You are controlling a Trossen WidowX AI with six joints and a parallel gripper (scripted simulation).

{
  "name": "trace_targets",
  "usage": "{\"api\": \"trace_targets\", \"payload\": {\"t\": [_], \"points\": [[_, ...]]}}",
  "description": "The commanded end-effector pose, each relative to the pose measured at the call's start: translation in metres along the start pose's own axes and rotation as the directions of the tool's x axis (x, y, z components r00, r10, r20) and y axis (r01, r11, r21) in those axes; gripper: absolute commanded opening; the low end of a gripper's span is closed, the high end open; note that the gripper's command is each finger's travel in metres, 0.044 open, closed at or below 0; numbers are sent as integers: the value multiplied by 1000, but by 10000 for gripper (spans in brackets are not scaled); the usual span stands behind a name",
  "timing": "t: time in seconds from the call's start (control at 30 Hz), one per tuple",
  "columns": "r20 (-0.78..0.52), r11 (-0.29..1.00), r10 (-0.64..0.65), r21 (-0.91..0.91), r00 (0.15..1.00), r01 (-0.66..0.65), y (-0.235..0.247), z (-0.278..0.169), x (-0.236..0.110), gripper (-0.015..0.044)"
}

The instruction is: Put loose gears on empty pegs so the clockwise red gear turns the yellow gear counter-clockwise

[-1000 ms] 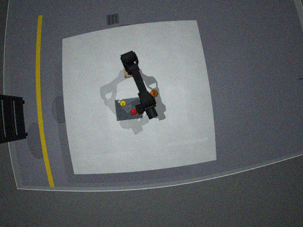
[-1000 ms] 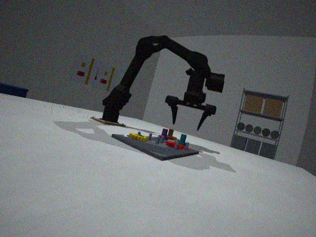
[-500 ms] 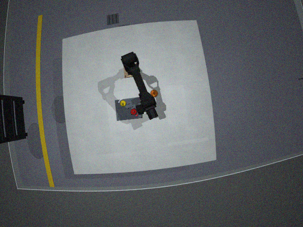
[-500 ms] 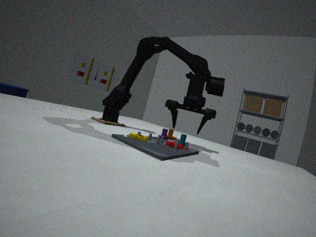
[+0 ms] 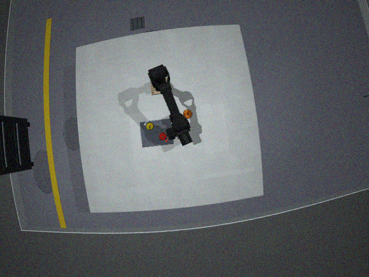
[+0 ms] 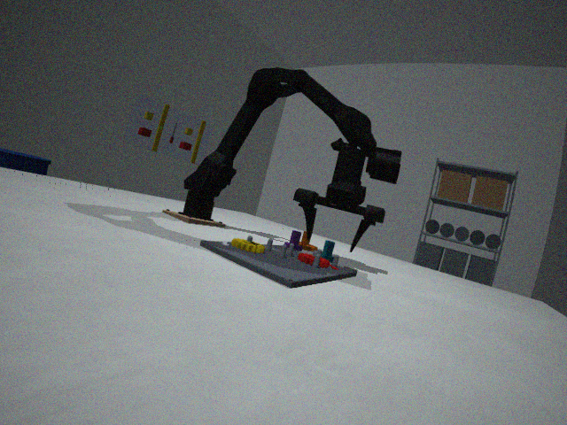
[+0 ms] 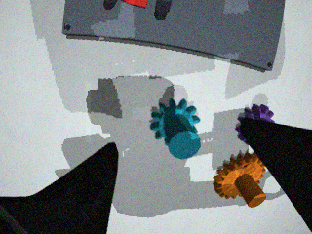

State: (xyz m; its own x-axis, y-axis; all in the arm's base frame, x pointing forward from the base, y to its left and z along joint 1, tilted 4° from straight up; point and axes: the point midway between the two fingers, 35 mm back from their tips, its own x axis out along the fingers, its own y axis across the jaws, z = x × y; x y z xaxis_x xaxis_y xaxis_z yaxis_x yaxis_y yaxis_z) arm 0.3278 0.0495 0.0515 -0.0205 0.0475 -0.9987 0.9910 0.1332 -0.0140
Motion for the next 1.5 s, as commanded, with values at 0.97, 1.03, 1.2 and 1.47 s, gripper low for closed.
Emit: {"api": "trace_targets", "payload": {"t": [0.97, 1.03, 1.2, 1.47], "points": [[-4, 1000, -1, 6, 1000, 1, 1, -1, -6, 0], [-4, 1000, -1, 6, 1000, 1, 2, -1, -10, 0], [-4, 1000, -1, 6, 1000, 1, 4, -2, -21, 0], [-4, 1000, -1, 6, 1000, 1, 6, -3, -37, 0]]}}
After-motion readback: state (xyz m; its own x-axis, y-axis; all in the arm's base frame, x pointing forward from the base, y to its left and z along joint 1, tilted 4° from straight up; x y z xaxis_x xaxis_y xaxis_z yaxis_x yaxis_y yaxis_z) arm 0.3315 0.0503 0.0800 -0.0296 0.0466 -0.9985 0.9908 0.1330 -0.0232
